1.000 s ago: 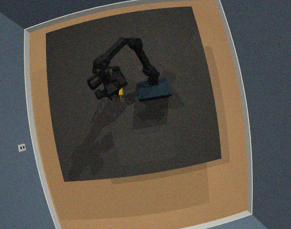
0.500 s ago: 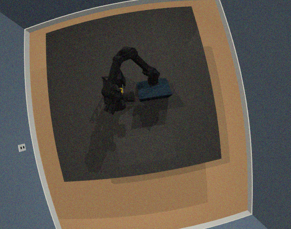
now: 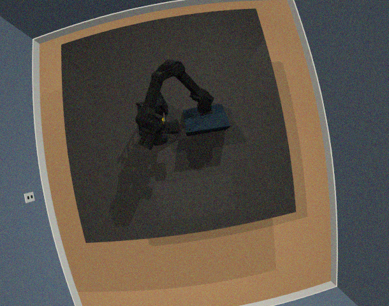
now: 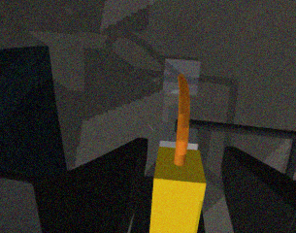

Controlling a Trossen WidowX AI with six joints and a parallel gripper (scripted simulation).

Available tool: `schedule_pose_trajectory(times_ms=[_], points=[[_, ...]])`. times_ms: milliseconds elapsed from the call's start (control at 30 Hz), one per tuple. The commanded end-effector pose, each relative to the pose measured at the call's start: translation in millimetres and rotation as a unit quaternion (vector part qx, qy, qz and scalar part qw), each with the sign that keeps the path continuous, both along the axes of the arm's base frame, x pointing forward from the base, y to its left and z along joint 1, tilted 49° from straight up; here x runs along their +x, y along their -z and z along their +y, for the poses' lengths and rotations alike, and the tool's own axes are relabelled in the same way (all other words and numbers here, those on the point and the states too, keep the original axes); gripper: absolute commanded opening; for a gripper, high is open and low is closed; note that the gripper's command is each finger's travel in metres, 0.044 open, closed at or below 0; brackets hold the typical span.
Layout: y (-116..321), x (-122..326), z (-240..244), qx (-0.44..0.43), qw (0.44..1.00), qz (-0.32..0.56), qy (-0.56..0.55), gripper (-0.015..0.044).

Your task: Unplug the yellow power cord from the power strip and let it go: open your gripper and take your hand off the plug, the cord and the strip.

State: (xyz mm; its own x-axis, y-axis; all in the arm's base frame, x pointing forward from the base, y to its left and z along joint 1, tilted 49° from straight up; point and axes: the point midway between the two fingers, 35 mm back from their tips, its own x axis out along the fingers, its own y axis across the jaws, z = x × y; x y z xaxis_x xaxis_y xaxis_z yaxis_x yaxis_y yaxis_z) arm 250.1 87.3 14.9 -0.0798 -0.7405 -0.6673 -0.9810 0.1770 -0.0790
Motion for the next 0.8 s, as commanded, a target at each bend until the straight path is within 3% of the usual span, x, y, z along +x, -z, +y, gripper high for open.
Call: schedule_pose_trajectory(times_ms=[0, 767], points=[[-5, -2, -6, -0.003, 1.000, 0.002, -0.002, 0.0160], [-15, -6, -25, -0.004, 1.000, 0.003, -0.002, 0.0160]])
